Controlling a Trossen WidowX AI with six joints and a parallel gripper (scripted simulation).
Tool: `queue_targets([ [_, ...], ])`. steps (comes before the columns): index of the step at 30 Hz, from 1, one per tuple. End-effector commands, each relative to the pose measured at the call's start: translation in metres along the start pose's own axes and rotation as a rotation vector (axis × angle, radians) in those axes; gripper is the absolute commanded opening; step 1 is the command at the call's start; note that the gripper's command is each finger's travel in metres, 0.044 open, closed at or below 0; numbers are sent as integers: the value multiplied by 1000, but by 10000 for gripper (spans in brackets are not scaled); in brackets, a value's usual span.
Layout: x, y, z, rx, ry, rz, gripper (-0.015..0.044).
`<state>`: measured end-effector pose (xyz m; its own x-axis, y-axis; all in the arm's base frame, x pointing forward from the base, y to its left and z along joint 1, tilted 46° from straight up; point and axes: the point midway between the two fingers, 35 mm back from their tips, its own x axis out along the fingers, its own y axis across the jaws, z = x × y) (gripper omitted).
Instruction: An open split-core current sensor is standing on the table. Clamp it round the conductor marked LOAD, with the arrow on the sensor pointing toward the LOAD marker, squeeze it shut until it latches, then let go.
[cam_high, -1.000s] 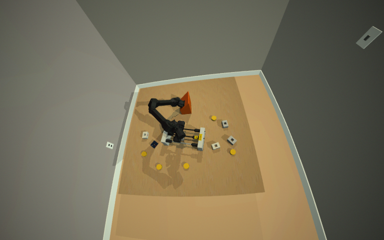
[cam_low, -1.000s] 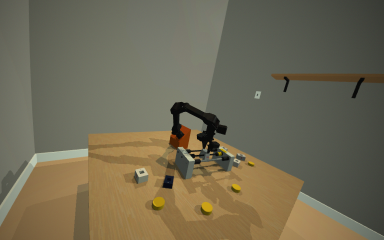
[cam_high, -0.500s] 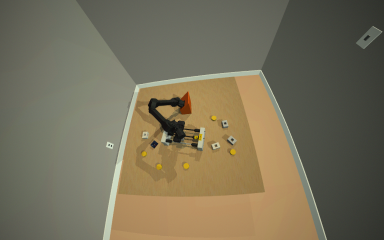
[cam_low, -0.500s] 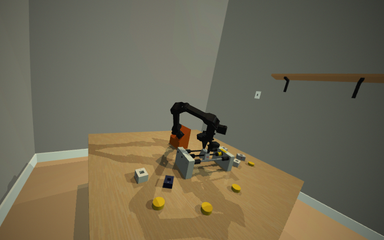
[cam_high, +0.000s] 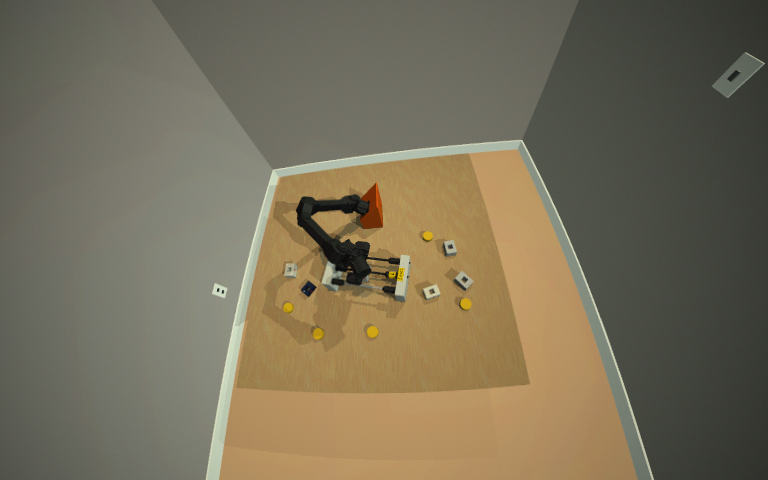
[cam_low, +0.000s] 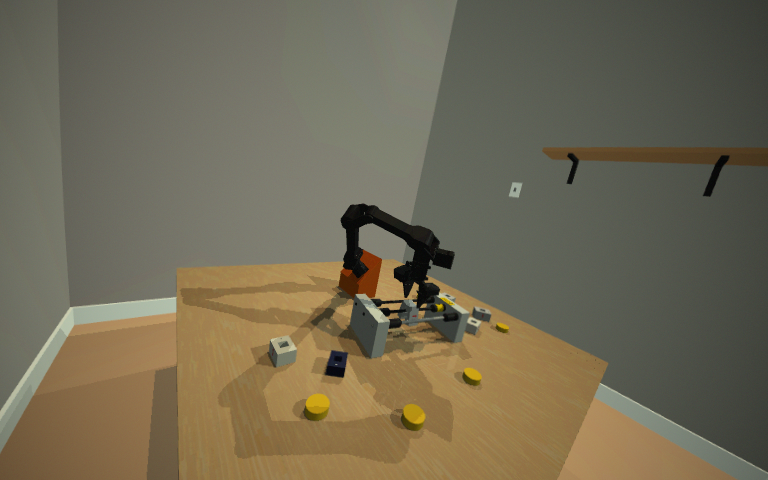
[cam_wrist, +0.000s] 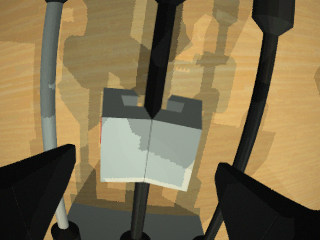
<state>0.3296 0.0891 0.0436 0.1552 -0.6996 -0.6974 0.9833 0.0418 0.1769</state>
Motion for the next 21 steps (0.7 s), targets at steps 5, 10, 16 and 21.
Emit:
queue_targets([
  [5, 0, 0, 0, 1, 0, -1, 440],
  [10, 25, 0, 1, -3, -3, -6, 440],
  [16, 37, 0, 2, -5, -5, -8, 440],
  [21, 43, 0, 2, -5, -5, -8, 440],
])
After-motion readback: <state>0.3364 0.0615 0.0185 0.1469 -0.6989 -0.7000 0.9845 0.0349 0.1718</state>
